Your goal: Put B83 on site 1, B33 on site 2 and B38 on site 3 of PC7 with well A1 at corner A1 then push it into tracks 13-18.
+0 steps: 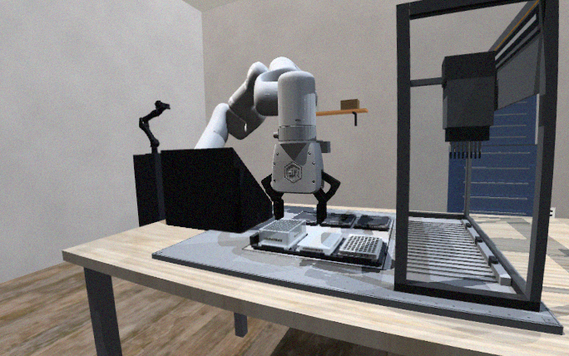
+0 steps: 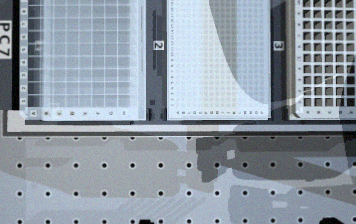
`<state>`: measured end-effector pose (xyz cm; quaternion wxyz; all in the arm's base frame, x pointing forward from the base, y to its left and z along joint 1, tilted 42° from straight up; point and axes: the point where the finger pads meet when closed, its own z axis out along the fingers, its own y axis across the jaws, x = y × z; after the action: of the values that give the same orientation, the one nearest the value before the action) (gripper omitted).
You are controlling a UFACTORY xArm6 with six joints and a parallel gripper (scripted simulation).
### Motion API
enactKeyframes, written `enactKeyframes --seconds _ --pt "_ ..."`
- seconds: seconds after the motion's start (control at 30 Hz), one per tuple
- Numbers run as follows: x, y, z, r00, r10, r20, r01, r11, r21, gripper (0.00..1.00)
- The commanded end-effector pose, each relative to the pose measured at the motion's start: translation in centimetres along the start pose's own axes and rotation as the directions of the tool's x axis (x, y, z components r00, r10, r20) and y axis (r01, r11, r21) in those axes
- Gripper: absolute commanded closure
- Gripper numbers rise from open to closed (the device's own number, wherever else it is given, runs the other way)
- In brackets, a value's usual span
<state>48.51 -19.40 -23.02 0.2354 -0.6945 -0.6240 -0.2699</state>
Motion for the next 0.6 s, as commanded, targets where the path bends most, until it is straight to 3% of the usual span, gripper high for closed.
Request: enactKeyframes --seconds 0.0,0.23,0.57 --pt "-0.1 0.2 -0.6 1.0 -0.001 0.003 0.001 1.0 -0.004 0.0" --pt "-0.1 0.2 -1.8 1.0 -0.001 0.003 0.001 1.0 -0.004 0.0" --pt "-0.1 0.2 -1.8 1.0 -0.001 0.003 0.001 1.0 -0.004 0.0"
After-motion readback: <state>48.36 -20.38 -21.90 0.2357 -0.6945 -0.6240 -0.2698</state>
